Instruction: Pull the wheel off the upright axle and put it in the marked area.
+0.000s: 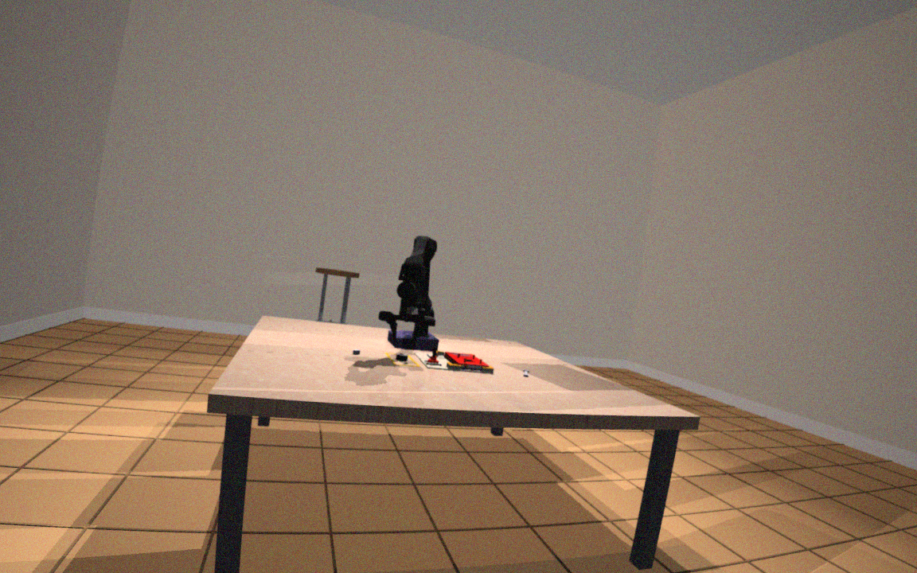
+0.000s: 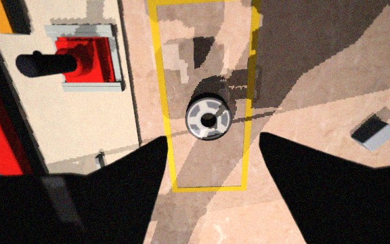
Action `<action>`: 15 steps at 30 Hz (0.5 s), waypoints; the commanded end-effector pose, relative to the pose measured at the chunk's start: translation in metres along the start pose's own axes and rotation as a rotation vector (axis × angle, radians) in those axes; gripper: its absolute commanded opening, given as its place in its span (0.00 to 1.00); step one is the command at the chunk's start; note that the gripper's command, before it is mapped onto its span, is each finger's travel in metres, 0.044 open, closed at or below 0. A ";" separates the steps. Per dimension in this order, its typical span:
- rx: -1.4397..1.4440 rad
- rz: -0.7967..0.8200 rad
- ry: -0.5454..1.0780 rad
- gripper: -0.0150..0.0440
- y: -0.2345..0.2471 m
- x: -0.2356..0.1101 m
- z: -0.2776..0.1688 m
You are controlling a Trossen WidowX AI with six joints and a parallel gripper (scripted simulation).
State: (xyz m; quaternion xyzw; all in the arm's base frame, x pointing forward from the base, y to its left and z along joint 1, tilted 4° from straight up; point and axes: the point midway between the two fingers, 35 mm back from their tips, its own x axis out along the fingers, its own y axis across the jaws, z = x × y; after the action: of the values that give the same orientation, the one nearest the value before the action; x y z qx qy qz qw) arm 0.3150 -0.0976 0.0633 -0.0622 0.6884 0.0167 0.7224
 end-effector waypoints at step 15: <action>0.001 0.004 0.000 1.00 0.036 -0.059 -0.080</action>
State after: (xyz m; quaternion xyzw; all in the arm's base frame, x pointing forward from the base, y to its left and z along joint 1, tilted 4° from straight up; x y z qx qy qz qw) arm 0.2495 -0.0751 0.1097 -0.0633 0.6875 0.0178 0.7232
